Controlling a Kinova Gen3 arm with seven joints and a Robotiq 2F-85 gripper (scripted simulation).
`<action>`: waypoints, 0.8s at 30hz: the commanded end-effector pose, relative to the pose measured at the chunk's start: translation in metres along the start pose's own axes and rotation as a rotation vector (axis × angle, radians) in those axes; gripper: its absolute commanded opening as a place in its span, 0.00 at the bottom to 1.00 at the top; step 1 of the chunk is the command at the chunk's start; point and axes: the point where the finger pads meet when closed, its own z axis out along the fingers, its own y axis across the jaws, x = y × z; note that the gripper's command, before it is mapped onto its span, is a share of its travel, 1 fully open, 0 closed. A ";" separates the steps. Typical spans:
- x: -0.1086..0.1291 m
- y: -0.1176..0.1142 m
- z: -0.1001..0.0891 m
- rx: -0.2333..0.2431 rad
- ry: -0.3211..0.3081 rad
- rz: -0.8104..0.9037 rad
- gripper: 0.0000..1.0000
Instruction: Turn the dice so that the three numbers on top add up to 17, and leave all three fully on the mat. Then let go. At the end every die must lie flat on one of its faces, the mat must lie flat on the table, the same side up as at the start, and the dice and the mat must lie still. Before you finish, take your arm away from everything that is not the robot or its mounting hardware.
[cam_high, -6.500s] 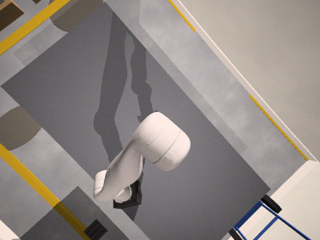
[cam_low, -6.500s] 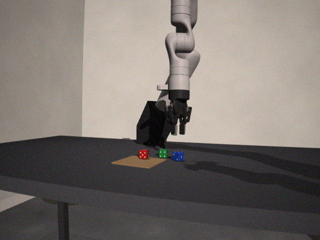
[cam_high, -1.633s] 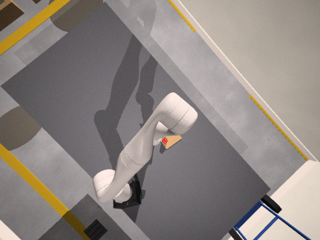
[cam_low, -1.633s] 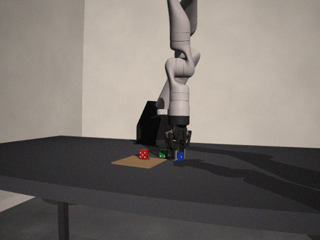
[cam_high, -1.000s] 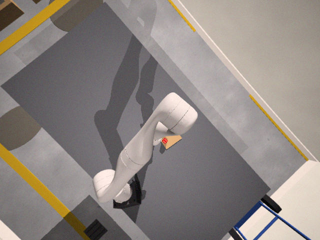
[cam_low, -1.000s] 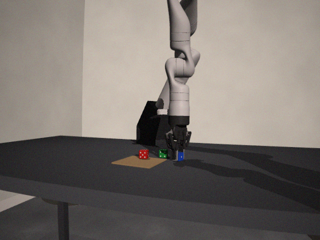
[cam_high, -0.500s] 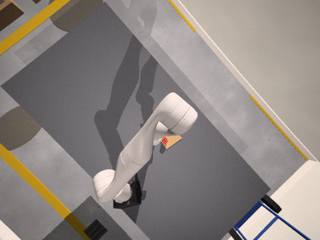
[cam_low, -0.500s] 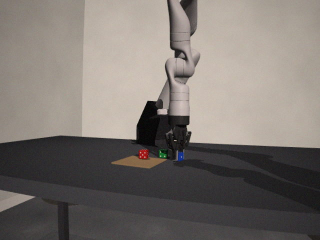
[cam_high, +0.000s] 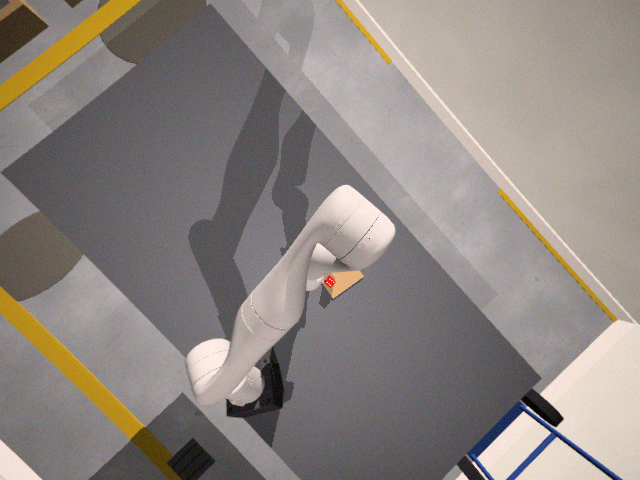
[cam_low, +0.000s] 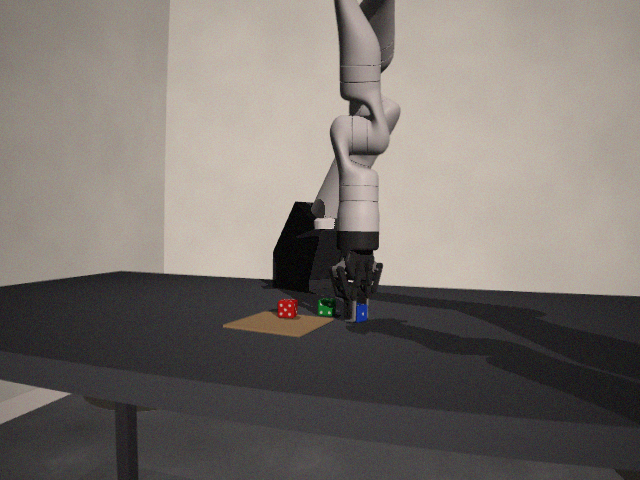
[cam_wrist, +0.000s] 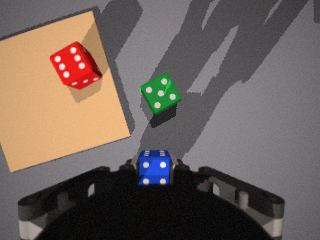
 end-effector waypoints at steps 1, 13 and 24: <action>0.000 0.000 0.000 0.001 0.000 0.000 0.26; 0.000 0.000 -0.025 0.001 0.000 0.000 0.26; 0.000 0.000 -0.072 0.001 0.000 0.000 0.26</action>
